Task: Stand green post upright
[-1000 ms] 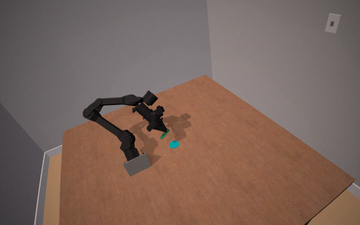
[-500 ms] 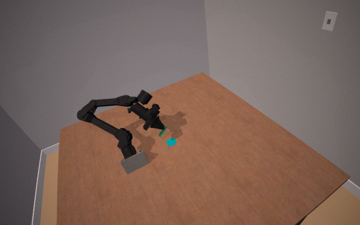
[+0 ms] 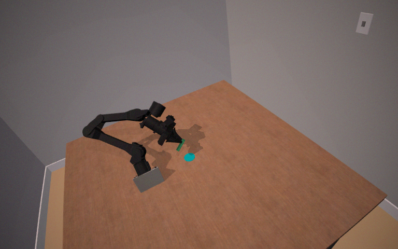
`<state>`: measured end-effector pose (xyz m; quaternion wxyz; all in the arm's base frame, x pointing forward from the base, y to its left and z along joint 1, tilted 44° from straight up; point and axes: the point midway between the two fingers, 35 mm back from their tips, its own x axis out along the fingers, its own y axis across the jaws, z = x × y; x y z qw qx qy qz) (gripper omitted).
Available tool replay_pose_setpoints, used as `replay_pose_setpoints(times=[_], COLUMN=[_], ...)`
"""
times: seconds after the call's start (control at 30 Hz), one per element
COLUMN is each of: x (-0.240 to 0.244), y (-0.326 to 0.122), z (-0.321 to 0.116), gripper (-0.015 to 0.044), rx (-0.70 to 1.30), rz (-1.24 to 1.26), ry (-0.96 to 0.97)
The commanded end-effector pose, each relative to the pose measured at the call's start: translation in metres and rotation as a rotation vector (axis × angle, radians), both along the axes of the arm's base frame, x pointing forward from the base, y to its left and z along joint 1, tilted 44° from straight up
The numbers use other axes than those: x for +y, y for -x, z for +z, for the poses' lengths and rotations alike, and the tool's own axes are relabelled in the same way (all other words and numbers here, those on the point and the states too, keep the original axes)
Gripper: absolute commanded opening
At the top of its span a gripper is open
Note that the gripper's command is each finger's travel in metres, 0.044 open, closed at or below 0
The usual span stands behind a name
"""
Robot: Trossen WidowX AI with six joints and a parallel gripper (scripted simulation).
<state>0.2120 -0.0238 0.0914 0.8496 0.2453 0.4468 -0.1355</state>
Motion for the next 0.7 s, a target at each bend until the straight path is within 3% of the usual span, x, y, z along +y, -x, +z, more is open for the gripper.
replay_pose_setpoints(times=[0.0, 0.67], x=[-0.0009, -0.0016], y=[0.0001, -0.0006], z=[-0.0001, 0.0017], gripper=[0.0023, 0.0023], rx=[-0.028, -0.154], rz=[-0.022, -0.091], ry=[0.009, 0.02])
